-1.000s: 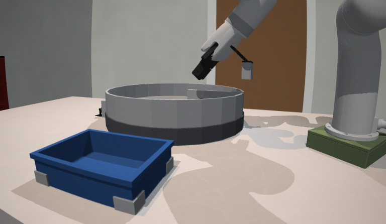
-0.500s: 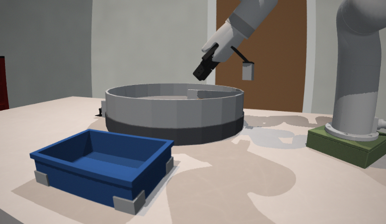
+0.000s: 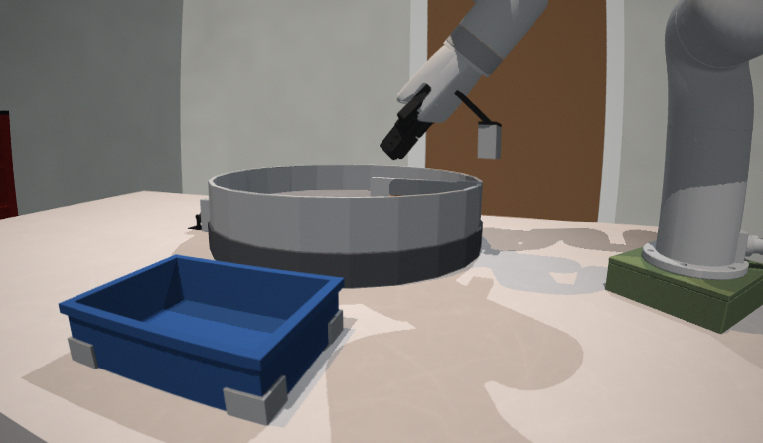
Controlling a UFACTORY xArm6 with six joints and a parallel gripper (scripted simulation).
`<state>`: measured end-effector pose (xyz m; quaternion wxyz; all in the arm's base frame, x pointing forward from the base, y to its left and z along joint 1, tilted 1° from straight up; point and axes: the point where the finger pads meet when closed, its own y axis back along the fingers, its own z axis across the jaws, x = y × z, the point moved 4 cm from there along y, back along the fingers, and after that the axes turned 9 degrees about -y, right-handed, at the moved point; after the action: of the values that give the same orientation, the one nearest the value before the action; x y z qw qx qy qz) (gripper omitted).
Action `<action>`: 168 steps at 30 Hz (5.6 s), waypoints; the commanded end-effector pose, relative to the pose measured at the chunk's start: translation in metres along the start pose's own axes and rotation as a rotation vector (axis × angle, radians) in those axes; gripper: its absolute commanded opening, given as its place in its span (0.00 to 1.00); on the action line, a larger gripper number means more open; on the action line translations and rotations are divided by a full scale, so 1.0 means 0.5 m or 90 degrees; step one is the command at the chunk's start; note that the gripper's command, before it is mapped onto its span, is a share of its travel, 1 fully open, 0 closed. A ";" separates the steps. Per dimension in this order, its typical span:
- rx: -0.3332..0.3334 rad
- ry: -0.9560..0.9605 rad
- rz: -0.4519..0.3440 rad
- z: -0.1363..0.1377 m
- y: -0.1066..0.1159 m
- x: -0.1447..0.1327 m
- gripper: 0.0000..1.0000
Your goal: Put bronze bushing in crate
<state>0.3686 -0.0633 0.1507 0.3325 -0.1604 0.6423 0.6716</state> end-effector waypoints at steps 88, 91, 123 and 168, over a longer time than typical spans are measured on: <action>0.001 0.000 -0.002 -0.011 -0.098 0.078 0.14; 0.001 0.000 -0.002 -0.011 -0.098 0.078 0.14; 0.001 0.000 -0.002 -0.011 -0.098 0.078 0.00; 0.000 0.000 -0.002 0.005 0.023 -0.022 0.00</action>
<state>0.3692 -0.0628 0.1588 0.3376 -0.1612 0.6476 0.6639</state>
